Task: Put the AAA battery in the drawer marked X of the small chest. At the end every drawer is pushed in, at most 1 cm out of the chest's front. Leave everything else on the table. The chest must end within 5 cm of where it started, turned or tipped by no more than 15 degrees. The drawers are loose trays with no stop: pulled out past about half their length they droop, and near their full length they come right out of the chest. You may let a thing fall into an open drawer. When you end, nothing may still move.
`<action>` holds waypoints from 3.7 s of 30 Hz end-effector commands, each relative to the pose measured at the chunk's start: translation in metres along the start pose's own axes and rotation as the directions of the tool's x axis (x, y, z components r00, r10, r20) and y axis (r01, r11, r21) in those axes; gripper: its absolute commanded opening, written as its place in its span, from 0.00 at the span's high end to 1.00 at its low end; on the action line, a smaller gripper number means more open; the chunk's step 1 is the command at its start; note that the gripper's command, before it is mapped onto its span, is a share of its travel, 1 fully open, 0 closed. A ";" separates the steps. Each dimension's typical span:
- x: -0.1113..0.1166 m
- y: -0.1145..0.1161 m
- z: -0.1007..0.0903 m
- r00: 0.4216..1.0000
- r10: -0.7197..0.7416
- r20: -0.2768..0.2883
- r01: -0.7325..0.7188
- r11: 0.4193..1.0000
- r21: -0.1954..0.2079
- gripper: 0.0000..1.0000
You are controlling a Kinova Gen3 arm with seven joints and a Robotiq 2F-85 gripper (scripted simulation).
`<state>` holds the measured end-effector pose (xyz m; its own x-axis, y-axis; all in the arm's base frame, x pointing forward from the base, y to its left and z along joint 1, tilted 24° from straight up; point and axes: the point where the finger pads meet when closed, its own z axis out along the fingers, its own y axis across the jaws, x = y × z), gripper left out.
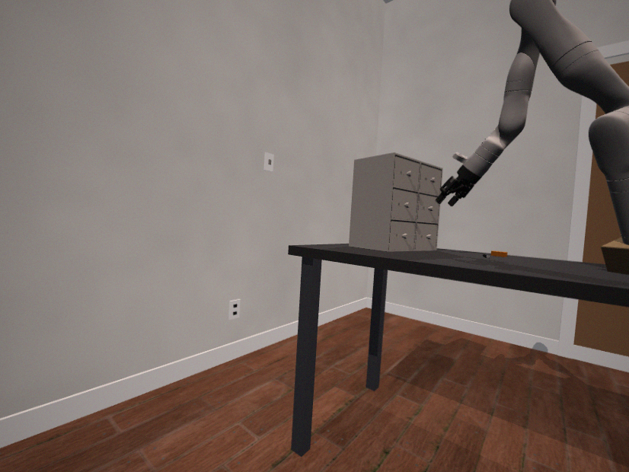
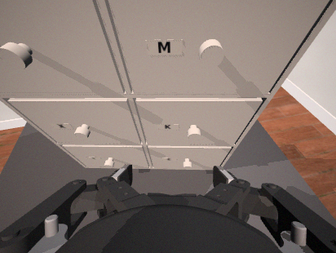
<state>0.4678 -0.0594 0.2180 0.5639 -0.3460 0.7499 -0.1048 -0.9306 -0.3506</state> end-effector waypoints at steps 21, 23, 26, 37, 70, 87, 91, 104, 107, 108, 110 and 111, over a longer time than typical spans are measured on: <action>0.001 0.000 0.000 1.000 0.000 -0.001 0.000 1.000 0.000 0.00; 0.001 0.000 0.000 1.000 0.000 -0.001 0.000 1.000 0.000 0.00; 0.000 0.000 0.000 1.000 0.000 0.000 0.000 1.000 0.001 0.00; -0.001 -0.005 -0.002 1.000 0.007 0.024 -0.008 1.000 0.017 0.00; -0.001 -0.001 -0.049 0.962 -0.001 0.275 0.001 1.000 0.001 0.00; 0.002 0.001 -0.090 0.879 0.002 0.478 0.000 1.000 -0.005 0.00; 0.001 -0.001 -0.102 0.850 0.000 0.527 0.000 1.000 0.001 0.00; 0.002 0.000 -0.121 0.786 0.001 0.619 0.000 1.000 -0.002 0.00; 0.002 0.000 -0.124 0.776 0.001 0.630 0.000 1.000 -0.001 0.00; 0.002 0.000 -0.125 0.774 0.001 0.633 0.000 1.000 -0.001 0.00; 0.002 0.000 -0.126 0.771 0.000 0.637 0.000 1.000 0.000 0.00; 0.002 -0.001 -0.127 0.770 0.000 0.639 0.000 1.000 0.000 0.00</action>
<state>0.3644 -0.0743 0.2897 0.9567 -0.1916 0.2190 -0.1065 -0.9309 -0.3494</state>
